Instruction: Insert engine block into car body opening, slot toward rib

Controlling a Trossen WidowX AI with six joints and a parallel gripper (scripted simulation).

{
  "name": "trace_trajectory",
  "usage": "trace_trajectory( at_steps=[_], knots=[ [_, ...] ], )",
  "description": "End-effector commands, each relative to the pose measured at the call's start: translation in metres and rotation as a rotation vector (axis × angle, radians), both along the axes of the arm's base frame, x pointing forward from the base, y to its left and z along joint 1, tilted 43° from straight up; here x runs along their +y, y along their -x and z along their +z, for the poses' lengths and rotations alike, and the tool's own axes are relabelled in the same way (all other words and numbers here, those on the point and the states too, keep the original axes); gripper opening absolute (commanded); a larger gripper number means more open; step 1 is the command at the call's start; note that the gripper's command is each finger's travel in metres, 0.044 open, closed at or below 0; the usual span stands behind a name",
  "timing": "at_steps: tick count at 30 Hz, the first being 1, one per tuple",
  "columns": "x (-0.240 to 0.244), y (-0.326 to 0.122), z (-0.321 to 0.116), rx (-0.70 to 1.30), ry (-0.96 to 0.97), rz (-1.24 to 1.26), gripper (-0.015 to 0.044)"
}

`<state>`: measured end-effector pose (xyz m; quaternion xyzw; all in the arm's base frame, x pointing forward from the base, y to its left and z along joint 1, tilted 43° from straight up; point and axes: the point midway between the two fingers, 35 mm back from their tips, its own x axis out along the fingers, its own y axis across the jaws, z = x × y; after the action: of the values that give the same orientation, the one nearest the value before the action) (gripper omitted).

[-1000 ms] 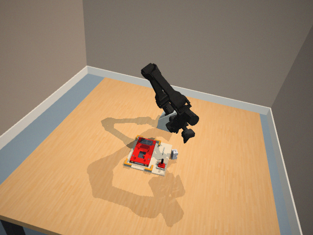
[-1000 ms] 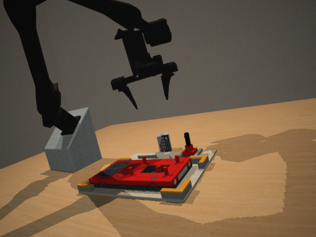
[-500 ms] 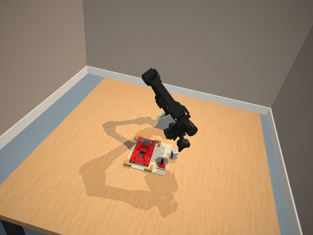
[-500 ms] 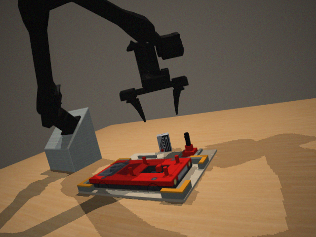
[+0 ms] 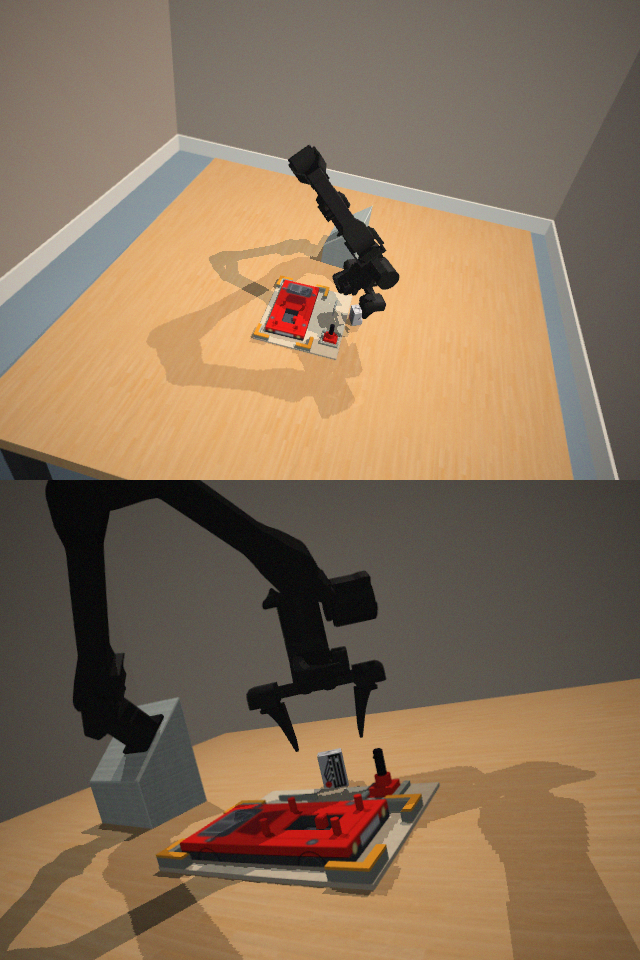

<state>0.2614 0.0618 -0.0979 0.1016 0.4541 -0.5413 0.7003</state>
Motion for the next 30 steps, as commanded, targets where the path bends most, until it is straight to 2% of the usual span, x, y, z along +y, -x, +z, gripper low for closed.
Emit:
trace_trajectory(
  at_steps=[1, 29, 30],
  knots=[
    [-0.006, 0.002, -0.005, 0.007, 0.006, 0.006, 0.044],
    [-0.035, 0.002, -0.036, 0.007, 0.009, 0.006, 0.044],
    [-0.035, 0.002, -0.036, 0.007, 0.009, 0.006, 0.0414]
  ],
)
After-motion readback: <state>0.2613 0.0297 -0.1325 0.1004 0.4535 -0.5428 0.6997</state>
